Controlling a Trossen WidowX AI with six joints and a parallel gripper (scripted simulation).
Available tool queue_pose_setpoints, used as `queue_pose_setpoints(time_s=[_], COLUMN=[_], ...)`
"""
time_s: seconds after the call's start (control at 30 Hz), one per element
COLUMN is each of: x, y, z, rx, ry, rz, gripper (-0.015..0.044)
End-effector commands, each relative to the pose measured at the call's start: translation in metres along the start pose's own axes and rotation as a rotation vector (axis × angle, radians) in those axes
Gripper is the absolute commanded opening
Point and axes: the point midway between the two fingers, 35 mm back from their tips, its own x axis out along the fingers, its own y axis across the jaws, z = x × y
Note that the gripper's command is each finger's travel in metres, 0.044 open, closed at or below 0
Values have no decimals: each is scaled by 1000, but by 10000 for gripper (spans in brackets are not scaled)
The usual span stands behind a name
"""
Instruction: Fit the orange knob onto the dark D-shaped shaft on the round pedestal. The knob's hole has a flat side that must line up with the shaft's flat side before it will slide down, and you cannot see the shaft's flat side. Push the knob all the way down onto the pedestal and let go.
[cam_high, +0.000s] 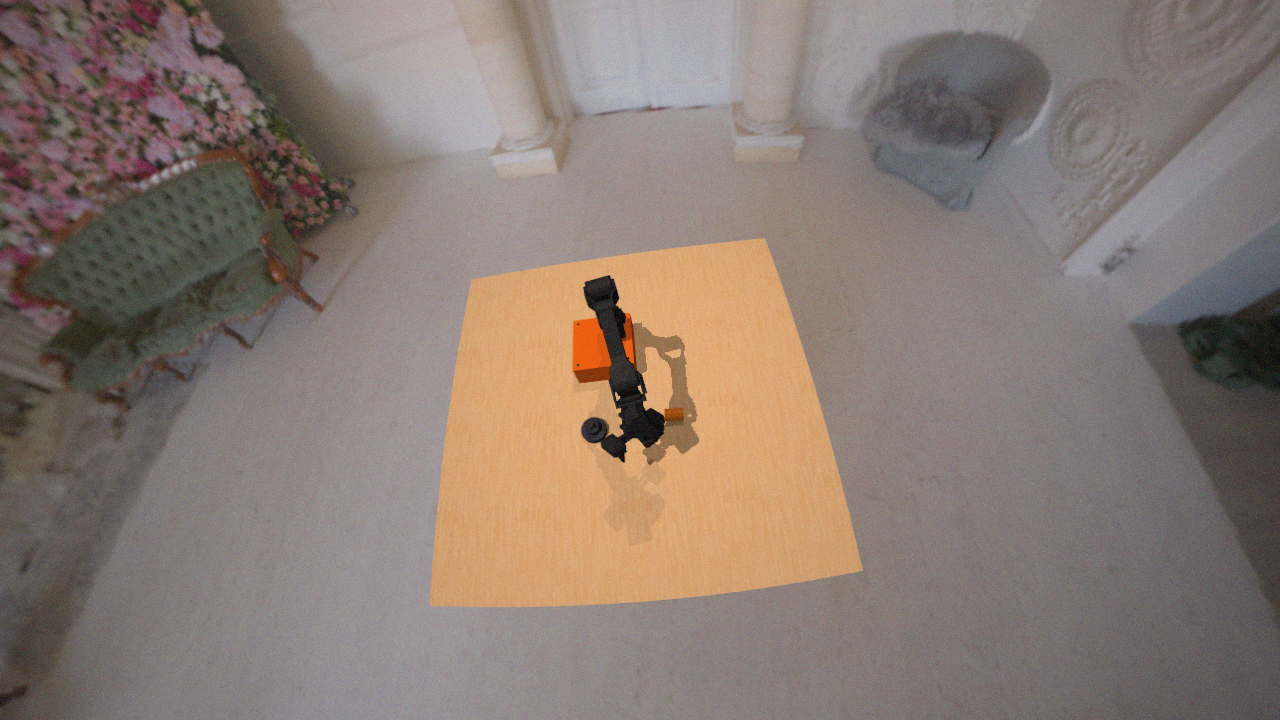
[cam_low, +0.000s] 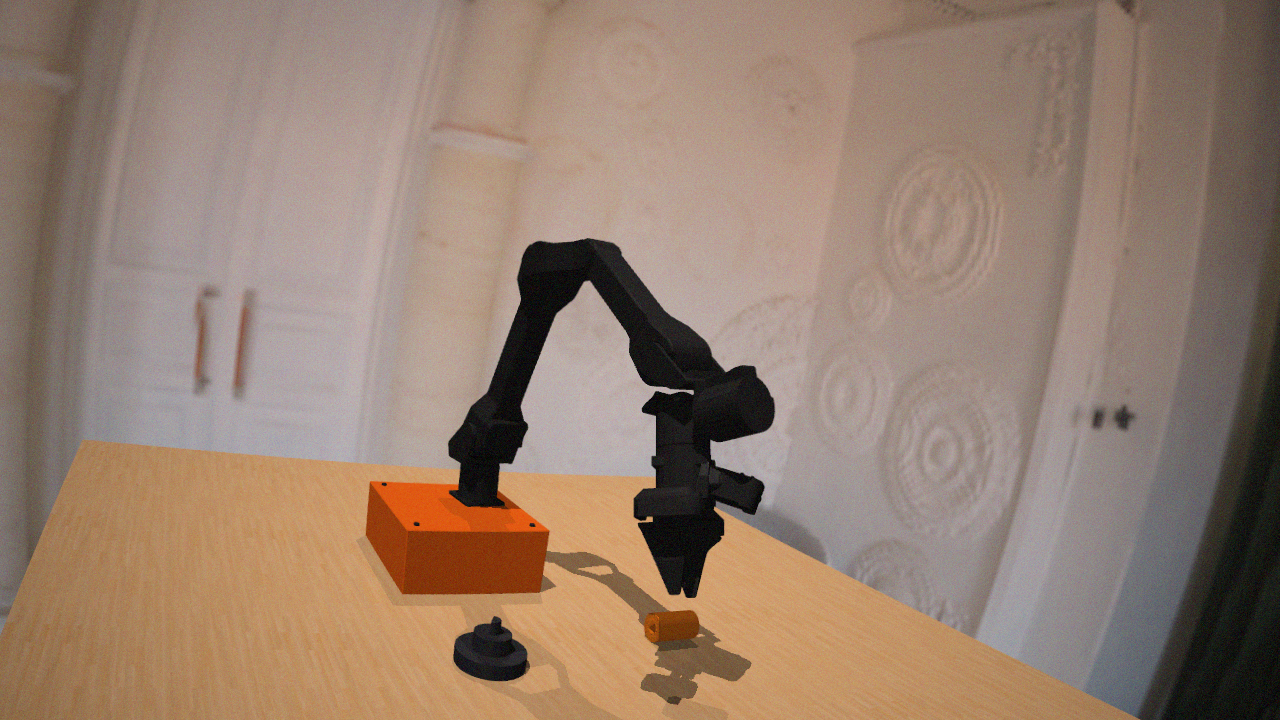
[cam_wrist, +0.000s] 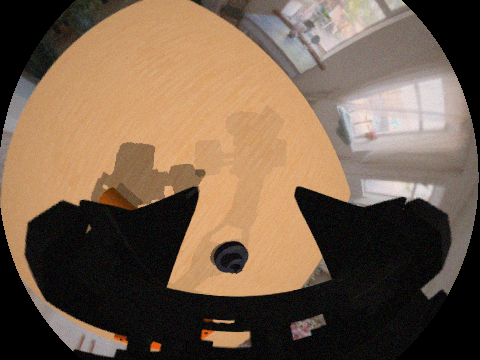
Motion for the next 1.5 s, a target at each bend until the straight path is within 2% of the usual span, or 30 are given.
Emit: queue_pose_setpoints(time_s=[0.0,0.2,0.27,0.5,0.67,1.47], x=[3,-14,-19,-19,3,30], y=[76,182,200,201,211,222], z=[2,-14,-19,-20,-26,-34], rx=[-267,-685,-763,-768,-768,-768], ry=[47,101,111,111,112,112], rz=[176,430,477,480,480,480], gripper=[440,440,440,440,440,440])
